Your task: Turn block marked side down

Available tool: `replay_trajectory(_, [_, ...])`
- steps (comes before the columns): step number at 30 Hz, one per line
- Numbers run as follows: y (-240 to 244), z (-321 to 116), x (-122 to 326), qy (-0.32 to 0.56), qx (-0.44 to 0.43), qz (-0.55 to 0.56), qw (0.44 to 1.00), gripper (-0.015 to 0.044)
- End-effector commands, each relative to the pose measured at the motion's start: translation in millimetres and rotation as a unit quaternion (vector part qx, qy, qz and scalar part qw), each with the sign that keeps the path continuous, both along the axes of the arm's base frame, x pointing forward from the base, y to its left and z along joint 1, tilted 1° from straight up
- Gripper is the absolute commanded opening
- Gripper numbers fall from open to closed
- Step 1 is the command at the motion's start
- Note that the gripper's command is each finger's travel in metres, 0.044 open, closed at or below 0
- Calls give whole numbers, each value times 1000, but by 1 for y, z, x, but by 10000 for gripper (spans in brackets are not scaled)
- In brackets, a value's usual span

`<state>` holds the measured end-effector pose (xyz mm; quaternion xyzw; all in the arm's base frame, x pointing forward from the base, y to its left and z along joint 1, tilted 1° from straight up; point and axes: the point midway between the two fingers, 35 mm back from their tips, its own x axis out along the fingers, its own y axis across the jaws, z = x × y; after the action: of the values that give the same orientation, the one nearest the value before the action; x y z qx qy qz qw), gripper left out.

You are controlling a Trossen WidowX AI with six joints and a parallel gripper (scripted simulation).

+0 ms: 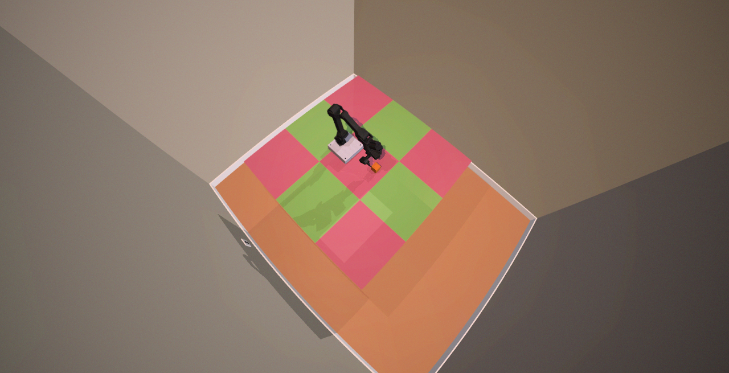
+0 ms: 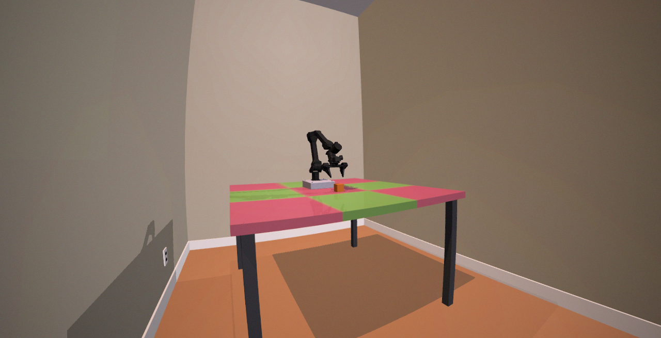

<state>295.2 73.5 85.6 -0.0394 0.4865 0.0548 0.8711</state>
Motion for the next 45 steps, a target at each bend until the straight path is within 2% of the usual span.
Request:
replay_trajectory(1, [3,9,8,37,-1,0,999,440])
replay_trajectory(13, [6,29,31,242,-28,-3,970,440])
replay_trajectory(18, [6,26,31,245,-28,-3,969,440])
replay_trajectory(22, [6,-6,32,245,-28,-3,969,440])
replay_trajectory(45, [7,-42,34,245,-28,-3,969,440])
